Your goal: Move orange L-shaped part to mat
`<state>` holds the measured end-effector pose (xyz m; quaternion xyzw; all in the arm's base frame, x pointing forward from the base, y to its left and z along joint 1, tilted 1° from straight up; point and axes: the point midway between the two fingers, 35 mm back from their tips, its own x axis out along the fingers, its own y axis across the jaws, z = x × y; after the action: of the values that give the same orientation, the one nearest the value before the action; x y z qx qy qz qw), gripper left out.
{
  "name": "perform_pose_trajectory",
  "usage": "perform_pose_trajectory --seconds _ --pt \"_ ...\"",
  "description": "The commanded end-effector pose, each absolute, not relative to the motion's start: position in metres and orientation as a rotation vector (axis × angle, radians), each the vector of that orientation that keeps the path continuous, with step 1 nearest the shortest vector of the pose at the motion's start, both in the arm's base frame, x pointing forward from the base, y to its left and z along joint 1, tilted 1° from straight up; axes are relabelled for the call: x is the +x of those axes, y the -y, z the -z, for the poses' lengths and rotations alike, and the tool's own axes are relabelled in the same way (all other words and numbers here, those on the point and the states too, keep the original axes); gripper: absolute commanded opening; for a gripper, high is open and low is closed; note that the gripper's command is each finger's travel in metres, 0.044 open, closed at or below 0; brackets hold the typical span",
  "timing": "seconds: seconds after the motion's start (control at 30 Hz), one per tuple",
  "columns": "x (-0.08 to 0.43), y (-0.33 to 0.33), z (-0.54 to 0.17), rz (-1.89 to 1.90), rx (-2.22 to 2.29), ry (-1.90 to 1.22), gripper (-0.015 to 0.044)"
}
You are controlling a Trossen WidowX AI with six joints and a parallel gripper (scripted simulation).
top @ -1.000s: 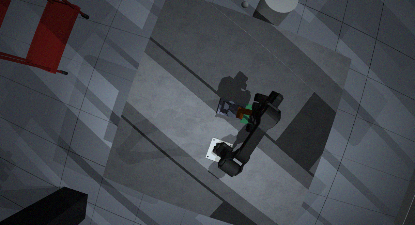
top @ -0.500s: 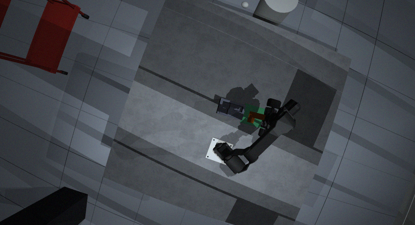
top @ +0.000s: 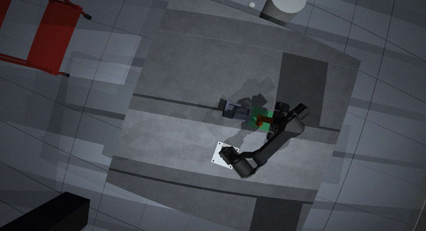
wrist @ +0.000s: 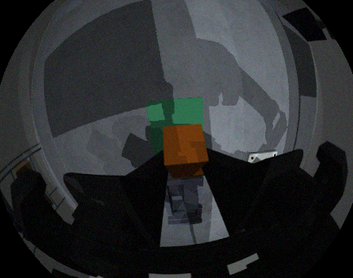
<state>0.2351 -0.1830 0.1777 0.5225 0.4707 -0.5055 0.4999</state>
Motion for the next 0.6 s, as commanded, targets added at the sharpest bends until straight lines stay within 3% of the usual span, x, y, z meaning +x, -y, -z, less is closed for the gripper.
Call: perform_pose_trajectory --seconds 0.0,0.57 --pt "0.235 0.183 -0.172 1.218 1.262 -1.142 0.0000" --pt "0.237 0.183 -0.144 1.218 1.262 -1.142 0.0000"
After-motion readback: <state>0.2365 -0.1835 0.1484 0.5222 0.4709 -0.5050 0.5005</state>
